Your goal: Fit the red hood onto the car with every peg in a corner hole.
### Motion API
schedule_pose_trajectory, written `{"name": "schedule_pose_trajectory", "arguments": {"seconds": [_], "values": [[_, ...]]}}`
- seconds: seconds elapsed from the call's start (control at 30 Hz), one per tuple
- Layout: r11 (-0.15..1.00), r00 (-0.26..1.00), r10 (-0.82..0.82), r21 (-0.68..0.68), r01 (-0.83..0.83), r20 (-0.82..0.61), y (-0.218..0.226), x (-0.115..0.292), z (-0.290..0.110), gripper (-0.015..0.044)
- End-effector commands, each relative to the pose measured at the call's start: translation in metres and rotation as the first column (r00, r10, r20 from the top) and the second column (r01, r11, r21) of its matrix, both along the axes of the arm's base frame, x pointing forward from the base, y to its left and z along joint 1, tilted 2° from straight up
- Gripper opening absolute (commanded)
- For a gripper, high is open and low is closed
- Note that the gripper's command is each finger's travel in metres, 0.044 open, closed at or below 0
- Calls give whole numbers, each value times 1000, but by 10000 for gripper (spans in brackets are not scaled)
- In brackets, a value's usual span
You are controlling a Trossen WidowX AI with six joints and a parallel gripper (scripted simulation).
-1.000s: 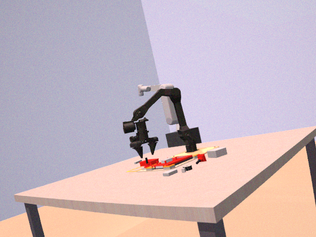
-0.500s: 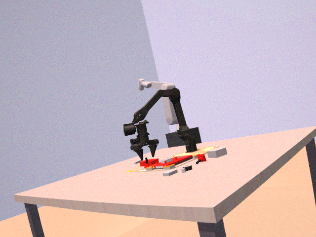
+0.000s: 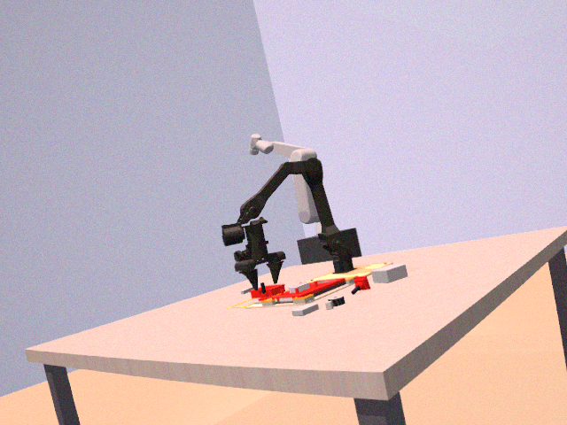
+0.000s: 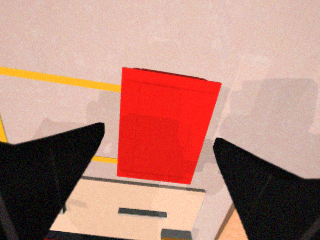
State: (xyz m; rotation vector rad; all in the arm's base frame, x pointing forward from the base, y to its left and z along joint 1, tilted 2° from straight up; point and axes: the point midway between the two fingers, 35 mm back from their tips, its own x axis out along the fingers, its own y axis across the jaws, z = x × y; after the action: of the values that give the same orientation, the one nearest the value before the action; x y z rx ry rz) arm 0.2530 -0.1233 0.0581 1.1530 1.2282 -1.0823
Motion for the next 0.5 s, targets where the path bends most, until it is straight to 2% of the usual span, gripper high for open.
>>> {"name": "schedule_pose_trajectory", "arguments": {"seconds": [0.0,0.47], "values": [[1000,1000,-6,5,6,-4,1,-1,-4,440],[1000,1000,-6,5,6,-4,1,-1,-11,440]]}}
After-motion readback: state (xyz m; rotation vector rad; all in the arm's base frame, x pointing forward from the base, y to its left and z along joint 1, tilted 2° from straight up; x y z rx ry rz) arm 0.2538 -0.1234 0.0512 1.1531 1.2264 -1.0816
